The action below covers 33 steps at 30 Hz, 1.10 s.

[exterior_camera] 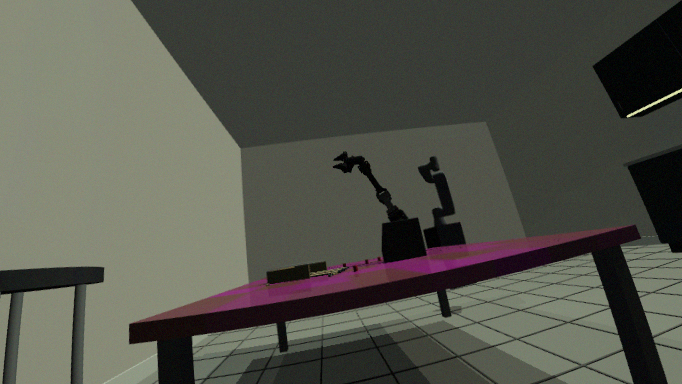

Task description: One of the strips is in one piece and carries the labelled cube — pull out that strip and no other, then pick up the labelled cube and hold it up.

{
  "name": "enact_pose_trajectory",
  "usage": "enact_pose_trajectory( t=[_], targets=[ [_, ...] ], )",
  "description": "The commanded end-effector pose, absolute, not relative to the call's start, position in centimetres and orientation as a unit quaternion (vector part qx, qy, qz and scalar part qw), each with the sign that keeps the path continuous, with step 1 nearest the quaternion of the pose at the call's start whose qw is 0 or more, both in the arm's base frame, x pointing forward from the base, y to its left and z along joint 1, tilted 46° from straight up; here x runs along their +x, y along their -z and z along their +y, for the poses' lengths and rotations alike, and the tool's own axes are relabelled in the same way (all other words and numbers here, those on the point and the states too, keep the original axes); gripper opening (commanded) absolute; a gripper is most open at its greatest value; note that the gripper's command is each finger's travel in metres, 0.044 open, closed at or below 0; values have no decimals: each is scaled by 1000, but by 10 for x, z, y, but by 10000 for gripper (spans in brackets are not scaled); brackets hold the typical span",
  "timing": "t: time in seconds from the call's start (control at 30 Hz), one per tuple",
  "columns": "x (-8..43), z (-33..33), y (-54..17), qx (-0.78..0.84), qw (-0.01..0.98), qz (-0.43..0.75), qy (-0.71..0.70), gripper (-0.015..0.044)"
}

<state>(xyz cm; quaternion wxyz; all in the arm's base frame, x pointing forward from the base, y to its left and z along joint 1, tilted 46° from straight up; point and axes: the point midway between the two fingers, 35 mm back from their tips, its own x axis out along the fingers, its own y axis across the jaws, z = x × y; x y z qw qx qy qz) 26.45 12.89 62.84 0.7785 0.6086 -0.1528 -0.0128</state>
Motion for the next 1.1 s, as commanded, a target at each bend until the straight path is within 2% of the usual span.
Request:
enact_pose_trajectory(
  t=[0.0,0.23,0.47,0.67,0.87,1.07],
  targets=[
    [265,129,-628,607,780,-153,14,400],
    [304,153,-573,482,864,-132,60,400],
    [359,170,-472,302,943,-78,114,400],
    [390,159,-374,141,978,-12,152,400],
    [400,127,-275,-14,982,69,175,400],
    [386,88,-179,-156,958,155,185,400]
  ],
)
